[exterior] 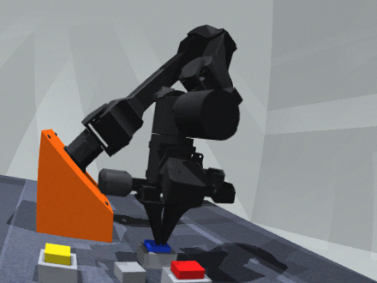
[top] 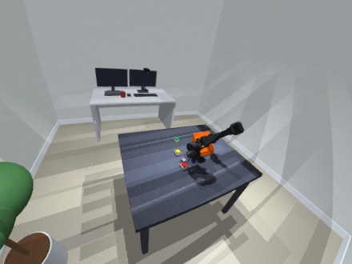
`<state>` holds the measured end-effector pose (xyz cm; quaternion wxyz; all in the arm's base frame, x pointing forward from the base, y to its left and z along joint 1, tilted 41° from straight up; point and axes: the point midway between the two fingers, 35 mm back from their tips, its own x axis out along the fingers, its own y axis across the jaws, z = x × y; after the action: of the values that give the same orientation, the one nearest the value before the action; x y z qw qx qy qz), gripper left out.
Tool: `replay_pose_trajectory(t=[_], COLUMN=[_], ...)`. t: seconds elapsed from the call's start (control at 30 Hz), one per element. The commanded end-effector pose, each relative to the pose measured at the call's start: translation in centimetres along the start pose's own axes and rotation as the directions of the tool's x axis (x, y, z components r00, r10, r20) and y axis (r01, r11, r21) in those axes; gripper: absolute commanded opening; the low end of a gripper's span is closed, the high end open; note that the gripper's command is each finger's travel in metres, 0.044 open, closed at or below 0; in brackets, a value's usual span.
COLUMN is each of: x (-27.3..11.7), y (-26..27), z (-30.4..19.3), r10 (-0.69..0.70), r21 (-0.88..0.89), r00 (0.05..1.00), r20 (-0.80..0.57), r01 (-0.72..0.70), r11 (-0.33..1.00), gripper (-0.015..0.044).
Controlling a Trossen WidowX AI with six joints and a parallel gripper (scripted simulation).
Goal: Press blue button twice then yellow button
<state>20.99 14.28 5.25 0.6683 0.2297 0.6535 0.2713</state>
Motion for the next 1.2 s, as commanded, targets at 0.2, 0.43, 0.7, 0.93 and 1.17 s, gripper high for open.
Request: replay_pose_trajectory(t=[0.2,0.43,0.7,0.93,1.17], x=[0.2,0.2,-3.0,-9.2,-9.4], y=[-0.3,-0.3,-0.3,-0.3,-2.5], z=[-0.3,-0.3,-0.3,-0.2,1.8], r10=[-0.007,-0.007,-0.009,-0.011,-0.019], r21=[0.012,0.012,0.012,0.012,0.013], r00=[1.0,1.0,1.0,1.0,1.0], r20=[-0.01,-0.01,-0.01,-0.011,-0.009], r01=[0.007,0.007,0.009,0.011,0.019], r11=[1.0,1.0,1.0,1.0,1.0], gripper=[0.002,0.002,0.002,0.002,0.002])
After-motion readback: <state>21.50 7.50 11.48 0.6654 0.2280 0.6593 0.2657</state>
